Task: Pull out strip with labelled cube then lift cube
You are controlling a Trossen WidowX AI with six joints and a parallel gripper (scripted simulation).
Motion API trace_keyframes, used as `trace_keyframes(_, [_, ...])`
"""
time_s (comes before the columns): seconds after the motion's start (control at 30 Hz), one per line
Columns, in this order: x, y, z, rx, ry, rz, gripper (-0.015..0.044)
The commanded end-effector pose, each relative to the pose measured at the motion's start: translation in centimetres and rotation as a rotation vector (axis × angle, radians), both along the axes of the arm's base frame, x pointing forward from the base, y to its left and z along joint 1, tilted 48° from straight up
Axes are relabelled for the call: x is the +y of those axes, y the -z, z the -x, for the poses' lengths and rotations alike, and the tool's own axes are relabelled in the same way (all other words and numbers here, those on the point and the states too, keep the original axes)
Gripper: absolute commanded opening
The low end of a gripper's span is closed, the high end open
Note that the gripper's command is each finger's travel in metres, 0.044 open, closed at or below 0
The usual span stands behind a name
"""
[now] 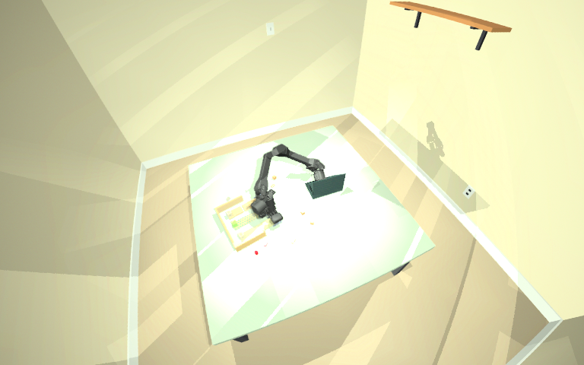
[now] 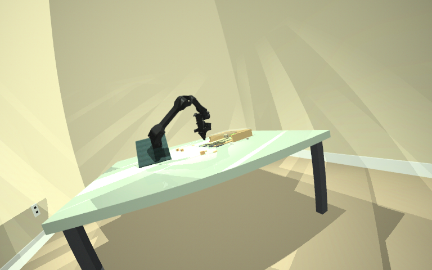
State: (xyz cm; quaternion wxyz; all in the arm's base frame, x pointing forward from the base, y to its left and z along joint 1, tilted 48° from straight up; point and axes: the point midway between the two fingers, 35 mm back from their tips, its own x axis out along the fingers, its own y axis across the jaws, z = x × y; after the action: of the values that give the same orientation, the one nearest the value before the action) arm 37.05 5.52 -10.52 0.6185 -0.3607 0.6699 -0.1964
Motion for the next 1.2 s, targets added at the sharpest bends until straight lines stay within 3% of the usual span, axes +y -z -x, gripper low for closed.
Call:
trace_keyframes(0.0, [-0.8, 0.7, 0.3, 0.010, -0.002, 0.010, 0.0000])
trace_keyframes(1.17, [-2.8, 2.3, 0.6, 0.011, -0.002, 0.013, 0.0000])
